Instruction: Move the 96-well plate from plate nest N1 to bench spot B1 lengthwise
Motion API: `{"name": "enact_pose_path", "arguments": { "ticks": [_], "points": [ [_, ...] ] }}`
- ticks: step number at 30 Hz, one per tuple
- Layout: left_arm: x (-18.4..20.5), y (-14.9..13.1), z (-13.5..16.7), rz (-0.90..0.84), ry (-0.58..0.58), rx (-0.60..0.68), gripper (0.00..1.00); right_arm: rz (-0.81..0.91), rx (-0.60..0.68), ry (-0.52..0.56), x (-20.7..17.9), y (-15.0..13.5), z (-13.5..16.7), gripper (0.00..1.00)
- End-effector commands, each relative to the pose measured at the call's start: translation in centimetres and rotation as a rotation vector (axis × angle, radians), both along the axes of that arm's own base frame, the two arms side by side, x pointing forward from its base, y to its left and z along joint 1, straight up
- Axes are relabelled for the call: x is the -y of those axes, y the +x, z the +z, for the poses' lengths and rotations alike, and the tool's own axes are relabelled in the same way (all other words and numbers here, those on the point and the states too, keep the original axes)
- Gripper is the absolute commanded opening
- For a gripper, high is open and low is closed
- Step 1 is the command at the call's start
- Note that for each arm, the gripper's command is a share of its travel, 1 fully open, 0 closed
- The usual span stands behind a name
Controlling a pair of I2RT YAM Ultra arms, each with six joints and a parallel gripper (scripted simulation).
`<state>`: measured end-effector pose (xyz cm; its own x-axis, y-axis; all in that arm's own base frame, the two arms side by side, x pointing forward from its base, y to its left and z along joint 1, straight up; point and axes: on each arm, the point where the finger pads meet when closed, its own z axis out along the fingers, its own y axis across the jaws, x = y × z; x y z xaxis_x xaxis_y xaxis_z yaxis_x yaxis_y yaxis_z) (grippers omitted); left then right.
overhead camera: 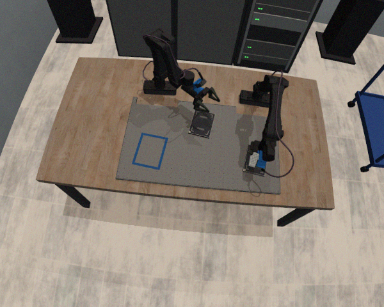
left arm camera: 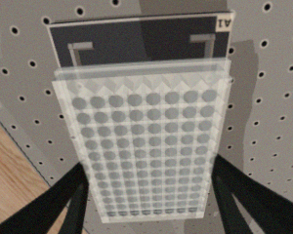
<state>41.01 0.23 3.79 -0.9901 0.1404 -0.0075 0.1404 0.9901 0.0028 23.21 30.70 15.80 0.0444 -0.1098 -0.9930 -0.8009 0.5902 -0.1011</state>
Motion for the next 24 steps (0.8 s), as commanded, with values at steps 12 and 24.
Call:
{"name": "enact_pose_path", "arguments": {
  "ticks": [12, 24],
  "points": [
    [0.0, 0.2, 0.7, 0.003, -0.002, 0.007, 0.79, -0.053, -0.198, -0.277, 2.2, 0.4, 0.8, 1.00],
    [0.0, 0.2, 0.7, 0.003, -0.002, 0.007, 0.79, -0.088, -0.229, -0.316, 8.6, -3.5, 8.8, 1.00]
  ]
}}
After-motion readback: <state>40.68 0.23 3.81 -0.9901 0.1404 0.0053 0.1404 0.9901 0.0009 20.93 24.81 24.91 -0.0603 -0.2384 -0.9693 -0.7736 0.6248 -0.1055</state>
